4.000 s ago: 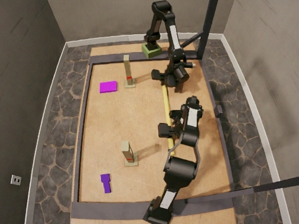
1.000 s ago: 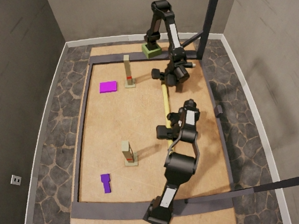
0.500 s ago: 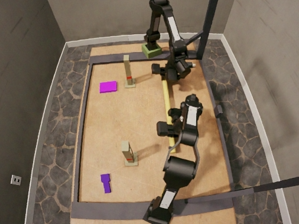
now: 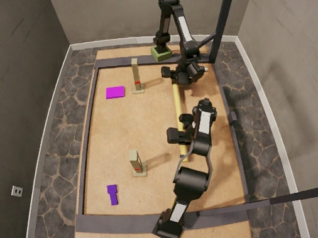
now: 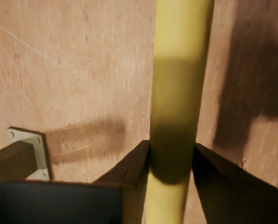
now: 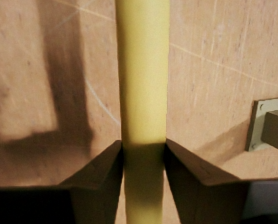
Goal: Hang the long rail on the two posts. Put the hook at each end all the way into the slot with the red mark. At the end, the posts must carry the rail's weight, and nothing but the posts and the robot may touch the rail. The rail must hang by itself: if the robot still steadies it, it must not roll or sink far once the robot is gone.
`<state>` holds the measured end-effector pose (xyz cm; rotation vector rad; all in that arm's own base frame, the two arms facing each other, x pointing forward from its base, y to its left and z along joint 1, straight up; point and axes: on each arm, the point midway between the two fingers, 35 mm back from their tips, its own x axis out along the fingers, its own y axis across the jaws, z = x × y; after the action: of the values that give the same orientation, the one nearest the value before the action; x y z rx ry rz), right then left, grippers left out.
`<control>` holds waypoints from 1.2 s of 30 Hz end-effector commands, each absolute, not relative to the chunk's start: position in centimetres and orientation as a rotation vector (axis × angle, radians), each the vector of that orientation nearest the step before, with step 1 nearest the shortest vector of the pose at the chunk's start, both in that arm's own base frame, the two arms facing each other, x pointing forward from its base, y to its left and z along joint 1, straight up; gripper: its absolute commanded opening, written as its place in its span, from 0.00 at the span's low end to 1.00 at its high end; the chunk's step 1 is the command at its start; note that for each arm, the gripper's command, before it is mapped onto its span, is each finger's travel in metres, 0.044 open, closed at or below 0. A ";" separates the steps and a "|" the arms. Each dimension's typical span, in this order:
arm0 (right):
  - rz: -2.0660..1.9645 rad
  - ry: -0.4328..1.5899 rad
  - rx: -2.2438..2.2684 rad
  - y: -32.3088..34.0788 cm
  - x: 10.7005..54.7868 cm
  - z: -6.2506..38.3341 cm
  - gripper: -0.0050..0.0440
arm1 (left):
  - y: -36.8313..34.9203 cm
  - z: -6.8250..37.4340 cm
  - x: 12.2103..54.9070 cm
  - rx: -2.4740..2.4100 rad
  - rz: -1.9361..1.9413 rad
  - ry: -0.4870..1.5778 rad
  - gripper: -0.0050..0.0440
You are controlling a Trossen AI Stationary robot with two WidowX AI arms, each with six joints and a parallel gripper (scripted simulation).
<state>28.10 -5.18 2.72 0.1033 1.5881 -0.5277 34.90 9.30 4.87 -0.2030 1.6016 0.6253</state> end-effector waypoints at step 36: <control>-0.147 1.466 0.469 -6.6 27.9 3.9 0.00 | 10.5 6.5 34.5 -0.574 0.225 1.443 0.00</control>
<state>27.56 -6.33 3.05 0.4413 1.5155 -0.1829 34.42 10.33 5.26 -0.5431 1.4990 0.2801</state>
